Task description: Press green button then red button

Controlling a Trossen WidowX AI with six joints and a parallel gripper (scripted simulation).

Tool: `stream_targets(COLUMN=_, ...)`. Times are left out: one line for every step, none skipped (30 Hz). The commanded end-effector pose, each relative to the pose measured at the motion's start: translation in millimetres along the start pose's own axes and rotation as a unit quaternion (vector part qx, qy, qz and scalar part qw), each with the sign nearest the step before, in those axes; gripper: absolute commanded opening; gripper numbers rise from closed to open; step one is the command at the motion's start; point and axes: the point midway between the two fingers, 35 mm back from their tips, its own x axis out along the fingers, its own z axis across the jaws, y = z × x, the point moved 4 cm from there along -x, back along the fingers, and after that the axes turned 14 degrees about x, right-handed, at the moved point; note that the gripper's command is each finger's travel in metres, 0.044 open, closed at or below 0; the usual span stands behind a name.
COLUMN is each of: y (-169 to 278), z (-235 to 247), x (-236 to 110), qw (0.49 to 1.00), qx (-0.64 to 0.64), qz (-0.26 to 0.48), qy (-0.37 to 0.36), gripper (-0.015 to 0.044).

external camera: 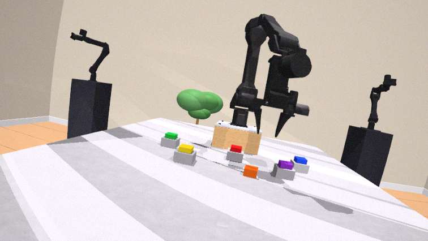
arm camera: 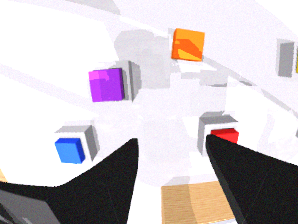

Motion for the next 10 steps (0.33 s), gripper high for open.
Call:
stream_targets(y=3, z=50, x=-16, qw=1.0, qx=-0.003, qz=-0.001, qy=-0.007, gripper=0.0309)
stream_targets(y=6, z=66, x=-20, qw=1.0, qx=-0.003, qz=-0.001, qy=-0.007, gripper=0.0335)
stream_targets(y=10, z=82, x=-25, qw=1.0, qx=-0.003, qz=0.0, qy=-0.008, gripper=0.0361)
stream_targets(y=16, z=98, x=-29, qw=1.0, qx=-0.003, qz=0.0, qy=-0.009, gripper=0.0387)
stream_targets(y=21, z=111, x=-32, qw=1.0, qx=-0.003, qz=0.001, qy=-0.009, gripper=0.04)
stream_targets(y=25, z=118, x=-34, qw=1.0, qx=-0.003, qz=0.001, qy=-0.01, gripper=0.04)
stream_targets(y=26, z=121, x=-34, qw=1.0, qx=-0.003, qz=0.001, qy=-0.01, gripper=0.04)
stream_targets(y=26, z=121, x=-34, qw=1.0, qx=-0.003, qz=0.001, qy=-0.01, gripper=0.04)
stream_targets(y=26, z=121, x=-34, qw=1.0, qx=-0.003, qz=0.001, qy=-0.01, gripper=0.04)
stream_targets(y=26, z=121, x=-34, qw=1.0, qx=-0.003, qz=0.001, qy=-0.01, gripper=0.04)
